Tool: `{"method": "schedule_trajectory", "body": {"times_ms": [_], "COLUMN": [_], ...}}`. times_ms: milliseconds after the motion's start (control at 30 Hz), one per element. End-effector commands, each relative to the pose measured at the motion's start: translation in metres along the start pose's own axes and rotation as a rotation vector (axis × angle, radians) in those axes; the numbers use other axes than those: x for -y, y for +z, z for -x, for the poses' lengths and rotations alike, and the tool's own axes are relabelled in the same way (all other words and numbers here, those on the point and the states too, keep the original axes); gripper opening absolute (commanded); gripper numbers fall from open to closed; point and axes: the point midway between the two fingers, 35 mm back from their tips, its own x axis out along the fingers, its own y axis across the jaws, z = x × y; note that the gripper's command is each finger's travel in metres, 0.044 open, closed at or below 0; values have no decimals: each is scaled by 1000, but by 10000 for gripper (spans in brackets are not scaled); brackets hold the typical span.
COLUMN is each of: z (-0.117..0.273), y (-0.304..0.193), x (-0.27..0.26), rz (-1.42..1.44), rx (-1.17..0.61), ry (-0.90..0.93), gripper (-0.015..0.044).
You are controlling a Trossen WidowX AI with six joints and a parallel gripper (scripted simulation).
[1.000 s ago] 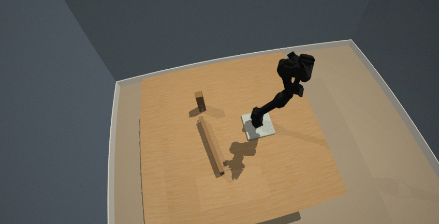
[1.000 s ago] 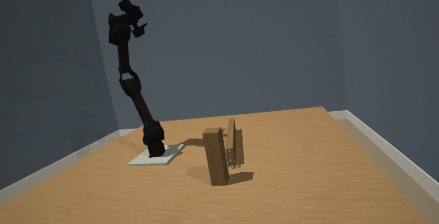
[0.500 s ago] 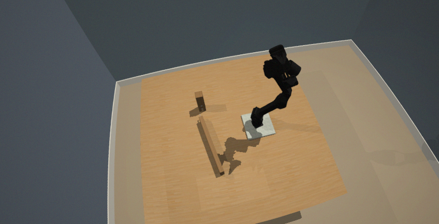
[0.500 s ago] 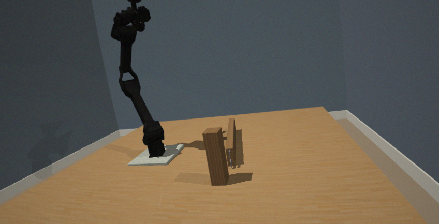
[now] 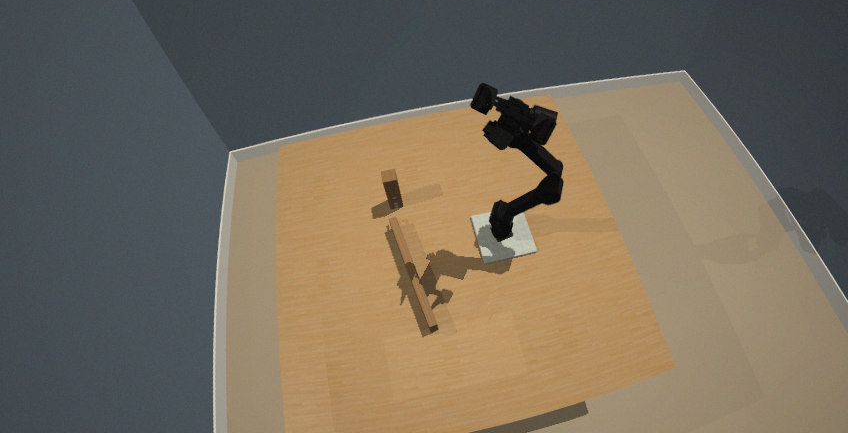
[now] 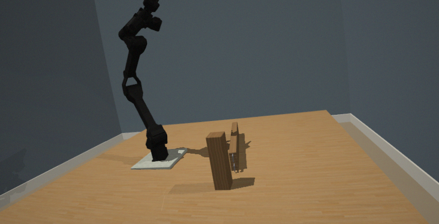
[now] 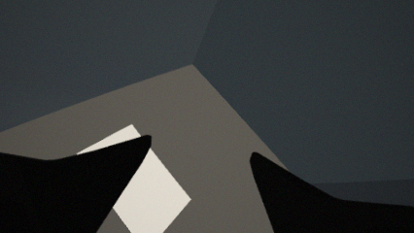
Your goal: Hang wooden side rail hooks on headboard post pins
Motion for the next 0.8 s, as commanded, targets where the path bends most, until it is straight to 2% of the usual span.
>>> {"method": "schedule_trajectory", "body": {"times_ms": [0, 767], "z": [11, 102], "y": [10, 104], "x": [-28, -154], "rz": [-199, -1121], "rx": [-49, -399], "ry": [77, 454], "gripper": [440, 440]}}
